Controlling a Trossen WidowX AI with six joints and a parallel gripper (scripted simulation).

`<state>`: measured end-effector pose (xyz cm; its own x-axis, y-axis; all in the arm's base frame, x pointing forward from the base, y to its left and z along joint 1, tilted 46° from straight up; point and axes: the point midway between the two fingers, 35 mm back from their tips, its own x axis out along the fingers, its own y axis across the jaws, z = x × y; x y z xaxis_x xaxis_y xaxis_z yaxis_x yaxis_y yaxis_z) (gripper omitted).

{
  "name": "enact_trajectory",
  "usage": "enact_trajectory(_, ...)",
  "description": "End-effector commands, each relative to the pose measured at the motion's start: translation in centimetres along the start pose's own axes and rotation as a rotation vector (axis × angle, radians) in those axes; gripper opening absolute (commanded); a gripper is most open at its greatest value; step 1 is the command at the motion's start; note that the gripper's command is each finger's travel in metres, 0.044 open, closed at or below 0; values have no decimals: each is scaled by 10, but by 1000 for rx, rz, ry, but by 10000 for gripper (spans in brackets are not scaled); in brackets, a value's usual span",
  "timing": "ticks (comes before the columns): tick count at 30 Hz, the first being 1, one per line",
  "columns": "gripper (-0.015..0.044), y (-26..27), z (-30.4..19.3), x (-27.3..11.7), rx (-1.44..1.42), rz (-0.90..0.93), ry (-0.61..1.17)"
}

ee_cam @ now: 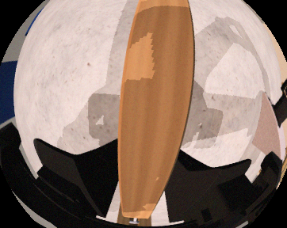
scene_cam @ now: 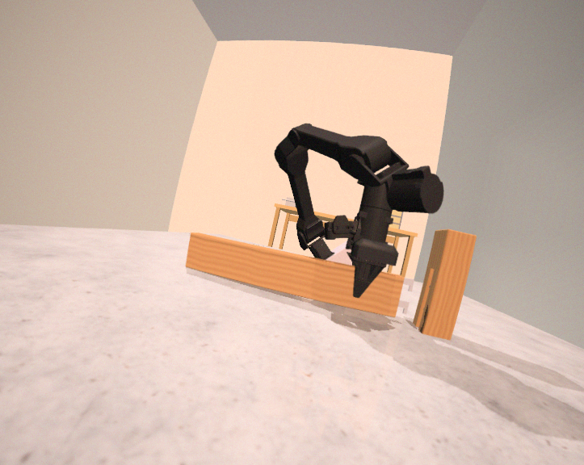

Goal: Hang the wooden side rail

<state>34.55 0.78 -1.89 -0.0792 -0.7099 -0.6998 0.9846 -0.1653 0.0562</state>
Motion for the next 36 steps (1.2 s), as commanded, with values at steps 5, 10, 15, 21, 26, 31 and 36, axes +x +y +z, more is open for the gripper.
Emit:
enact_trajectory(5,0,1,-2,-6,4,11,7)
enact_trajectory(10,0,1,-2,-7,3,11,7)
enact_trajectory(15,0,1,-2,-8,3,11,7)
enact_trajectory(21,0,1,-2,-9,3,11,7)
enact_trajectory(26,0,1,-2,-10,3,10,7)
enact_trajectory(31,0,1,-2,-11,3,10,7)
enact_trajectory(36,0,1,-2,-11,3,10,7)
